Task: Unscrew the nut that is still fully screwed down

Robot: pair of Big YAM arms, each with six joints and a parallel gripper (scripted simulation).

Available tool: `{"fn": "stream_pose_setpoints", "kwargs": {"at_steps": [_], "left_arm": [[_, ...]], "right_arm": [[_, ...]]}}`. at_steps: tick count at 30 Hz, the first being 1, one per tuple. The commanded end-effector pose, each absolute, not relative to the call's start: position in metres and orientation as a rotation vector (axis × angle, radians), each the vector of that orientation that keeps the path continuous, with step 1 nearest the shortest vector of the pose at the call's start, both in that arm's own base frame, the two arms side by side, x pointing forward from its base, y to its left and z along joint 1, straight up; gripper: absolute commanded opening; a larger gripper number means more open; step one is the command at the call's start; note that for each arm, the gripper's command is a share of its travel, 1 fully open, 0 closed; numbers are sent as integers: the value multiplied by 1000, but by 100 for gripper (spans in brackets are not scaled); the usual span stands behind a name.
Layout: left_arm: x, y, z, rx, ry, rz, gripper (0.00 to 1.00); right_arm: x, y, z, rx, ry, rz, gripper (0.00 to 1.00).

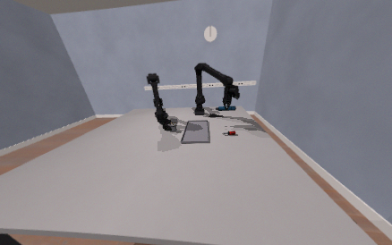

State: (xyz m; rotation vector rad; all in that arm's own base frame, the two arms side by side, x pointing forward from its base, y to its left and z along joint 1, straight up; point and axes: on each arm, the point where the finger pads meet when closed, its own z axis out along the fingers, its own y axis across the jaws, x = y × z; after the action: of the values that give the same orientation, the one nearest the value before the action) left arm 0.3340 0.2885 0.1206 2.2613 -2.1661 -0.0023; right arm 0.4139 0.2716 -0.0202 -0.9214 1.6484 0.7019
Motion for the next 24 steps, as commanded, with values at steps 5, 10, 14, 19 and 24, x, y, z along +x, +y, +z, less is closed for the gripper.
{"fn": "stream_pose_setpoints", "kwargs": {"at_steps": [5,10,14,19,24], "left_arm": [[355,307,164,2324,-2250,19,42],[354,307,165,2323,-2245,18,42],[355,308,165,2325,-2247,19,42],[356,310,166,2333,-2254,21,42],[354,310,166,2329,-2247,20,42]], "right_arm": [[418,274,-16,-918,1636,701,59],[418,274,-16,-918,1636,701,59],[418,274,-16,-918,1636,701,59],[418,274,-16,-918,1636,701,59],[418,274,-16,-918,1636,701,59]]}}
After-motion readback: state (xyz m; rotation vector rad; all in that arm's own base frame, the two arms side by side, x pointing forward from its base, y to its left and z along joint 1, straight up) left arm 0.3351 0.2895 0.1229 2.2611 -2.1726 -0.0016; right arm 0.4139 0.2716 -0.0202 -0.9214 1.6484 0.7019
